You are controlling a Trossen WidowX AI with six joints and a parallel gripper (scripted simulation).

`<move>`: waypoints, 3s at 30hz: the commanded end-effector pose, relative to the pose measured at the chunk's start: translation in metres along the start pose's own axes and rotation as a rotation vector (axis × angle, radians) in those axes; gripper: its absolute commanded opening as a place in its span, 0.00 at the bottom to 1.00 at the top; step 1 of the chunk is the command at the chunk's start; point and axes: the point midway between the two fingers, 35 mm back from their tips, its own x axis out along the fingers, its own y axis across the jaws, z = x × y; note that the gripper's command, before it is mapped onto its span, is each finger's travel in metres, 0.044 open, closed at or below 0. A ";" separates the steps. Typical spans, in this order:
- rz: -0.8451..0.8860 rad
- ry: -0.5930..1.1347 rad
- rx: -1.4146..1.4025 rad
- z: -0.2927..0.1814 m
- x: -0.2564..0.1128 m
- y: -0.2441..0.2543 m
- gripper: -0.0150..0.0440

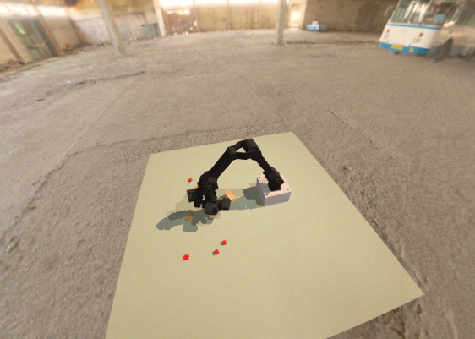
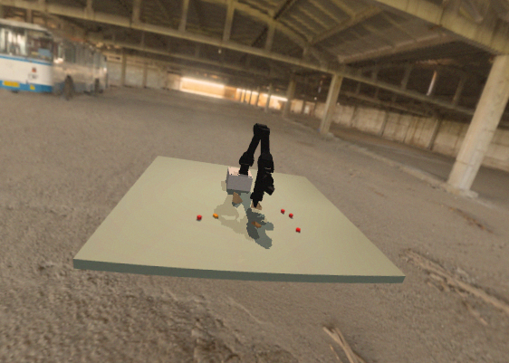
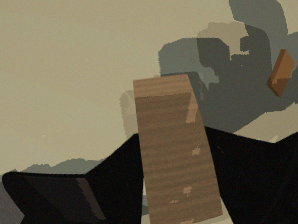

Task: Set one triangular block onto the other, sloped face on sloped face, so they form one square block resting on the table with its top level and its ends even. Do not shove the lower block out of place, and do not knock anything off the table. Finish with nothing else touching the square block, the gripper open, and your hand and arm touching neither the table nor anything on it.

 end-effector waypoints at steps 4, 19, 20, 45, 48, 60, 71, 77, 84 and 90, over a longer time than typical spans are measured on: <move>0.000 -0.003 -0.187 0.000 0.000 0.001 0.25; 0.000 -0.004 -0.411 0.000 0.001 0.001 0.25; 0.001 -0.004 -0.410 0.000 0.002 0.001 0.25; 0.001 0.001 -0.386 -0.001 0.027 0.001 0.25; 0.001 0.001 -0.386 -0.001 0.027 0.001 0.25; -0.002 -0.001 -0.390 0.000 0.025 0.001 0.43; -0.002 -0.001 -0.390 0.000 0.025 0.001 0.92; -0.002 -0.001 -0.390 0.000 0.025 0.001 1.00; -0.002 -0.001 -0.390 0.000 -0.024 -0.001 1.00; -0.002 -0.001 -0.390 0.000 -0.035 0.000 1.00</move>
